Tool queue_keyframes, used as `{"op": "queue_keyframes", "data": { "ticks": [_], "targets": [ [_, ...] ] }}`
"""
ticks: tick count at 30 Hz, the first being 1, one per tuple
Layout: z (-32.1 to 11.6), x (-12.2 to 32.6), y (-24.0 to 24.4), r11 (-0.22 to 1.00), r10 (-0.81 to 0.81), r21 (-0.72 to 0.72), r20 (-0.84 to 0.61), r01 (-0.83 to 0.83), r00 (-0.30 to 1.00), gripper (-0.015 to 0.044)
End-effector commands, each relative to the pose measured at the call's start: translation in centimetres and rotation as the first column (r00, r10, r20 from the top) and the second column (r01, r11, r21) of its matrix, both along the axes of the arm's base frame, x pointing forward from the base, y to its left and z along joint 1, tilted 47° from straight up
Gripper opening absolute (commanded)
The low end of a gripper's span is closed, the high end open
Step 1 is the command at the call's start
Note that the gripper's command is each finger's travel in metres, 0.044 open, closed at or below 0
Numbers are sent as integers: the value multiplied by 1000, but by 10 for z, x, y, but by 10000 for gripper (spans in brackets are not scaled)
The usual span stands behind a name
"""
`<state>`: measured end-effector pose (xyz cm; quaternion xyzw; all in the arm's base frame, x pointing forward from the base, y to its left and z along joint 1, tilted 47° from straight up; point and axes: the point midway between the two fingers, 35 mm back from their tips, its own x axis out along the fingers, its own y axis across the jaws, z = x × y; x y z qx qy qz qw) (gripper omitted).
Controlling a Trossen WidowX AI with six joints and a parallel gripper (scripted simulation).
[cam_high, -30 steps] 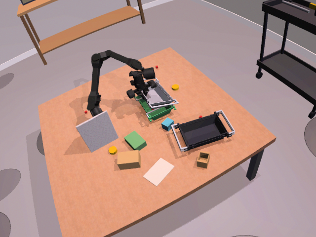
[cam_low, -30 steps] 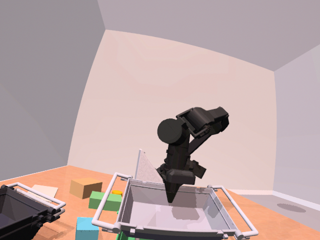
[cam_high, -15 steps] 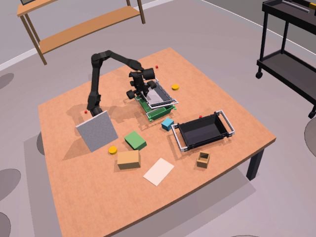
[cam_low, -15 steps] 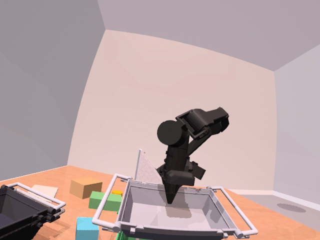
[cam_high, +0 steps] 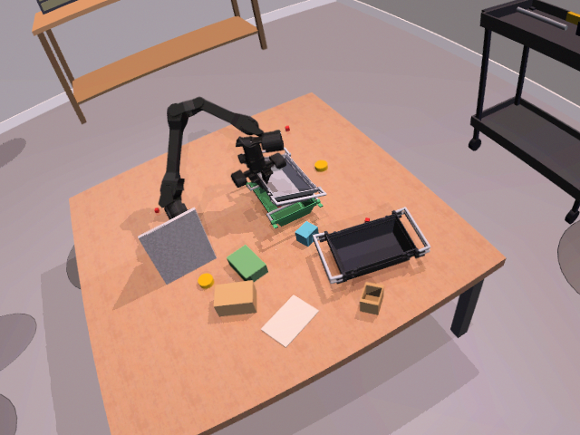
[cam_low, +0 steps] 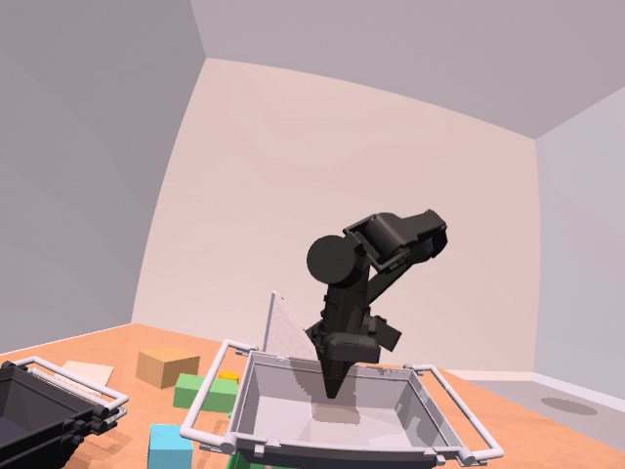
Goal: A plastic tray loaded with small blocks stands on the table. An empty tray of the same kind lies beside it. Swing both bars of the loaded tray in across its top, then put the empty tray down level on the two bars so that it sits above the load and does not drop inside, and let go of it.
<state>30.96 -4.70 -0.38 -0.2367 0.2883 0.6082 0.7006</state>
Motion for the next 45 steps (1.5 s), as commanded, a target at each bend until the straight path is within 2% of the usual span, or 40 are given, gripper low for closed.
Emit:
{"op": "queue_keyframes", "data": {
  "ticks": [1, 45],
  "targets": [
    [-1, -2, 5, 1000, 13, 2, -13, -13, 1000, 0],
    [-6, -5, 11, 1000, 13, 2, -14, -13, 1000, 0]
  ]
}}
